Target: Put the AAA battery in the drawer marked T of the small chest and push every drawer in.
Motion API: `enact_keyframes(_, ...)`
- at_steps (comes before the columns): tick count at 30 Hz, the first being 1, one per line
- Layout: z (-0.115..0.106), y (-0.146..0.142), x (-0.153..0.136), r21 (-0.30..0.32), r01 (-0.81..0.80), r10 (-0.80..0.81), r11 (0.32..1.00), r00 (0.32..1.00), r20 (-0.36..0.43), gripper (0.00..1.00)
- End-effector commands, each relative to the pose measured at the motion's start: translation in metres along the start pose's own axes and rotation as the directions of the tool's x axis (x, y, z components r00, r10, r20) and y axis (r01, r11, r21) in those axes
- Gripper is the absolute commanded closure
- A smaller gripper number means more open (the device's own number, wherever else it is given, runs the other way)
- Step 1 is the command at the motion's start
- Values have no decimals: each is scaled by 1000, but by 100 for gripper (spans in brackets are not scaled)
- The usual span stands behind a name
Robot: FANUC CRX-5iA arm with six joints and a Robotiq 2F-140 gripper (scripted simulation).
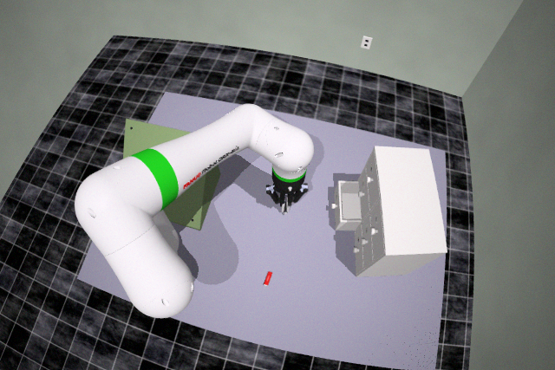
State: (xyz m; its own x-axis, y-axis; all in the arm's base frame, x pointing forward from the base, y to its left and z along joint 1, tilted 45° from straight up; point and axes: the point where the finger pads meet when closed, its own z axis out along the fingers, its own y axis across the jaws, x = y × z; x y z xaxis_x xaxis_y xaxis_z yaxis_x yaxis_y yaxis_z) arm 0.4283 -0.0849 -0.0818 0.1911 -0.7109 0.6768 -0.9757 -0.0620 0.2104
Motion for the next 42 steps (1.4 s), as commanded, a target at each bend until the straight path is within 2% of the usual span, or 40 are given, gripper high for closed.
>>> enact_keyframes(1, -39, 0, 0, -1, 0, 0, 1000, 1000, 0, 97)
enact_keyframes(3, -39, 0, 0, -1, 0, 0, 1000, 1000, 0, 97)
enact_keyframes(6, -70, 0, 0, -1, 0, 0, 1000, 1000, 0, 97)
enact_keyframes(8, -80, 0, 0, -1, 0, 0, 1000, 1000, 0, 97)
enact_keyframes(20, -82, -1, 1, -1, 34, -34, 999, 999, 0, 97)
enact_keyframes(24, -83, -5, 4, 0, 212, -212, 977, 977, 0, 97)
enact_keyframes(27, -83, -11, 7, 0, 411, -411, 912, 912, 0, 97)
enact_keyframes(31, -83, -21, 14, 1, 566, -566, 825, 825, -7, 97)
enact_keyframes(35, -82, -30, 20, 2, 707, -707, 707, 707, -17, 97)
enact_keyframes(37, -82, -30, 20, 2, 707, -707, 707, 707, -17, 97)
enact_keyframes(38, -82, -32, 22, 0, 795, -794, 607, 607, -20, 97)
enact_keyframes(42, -82, -36, 25, -3, 885, -885, 465, 465, -24, 97)
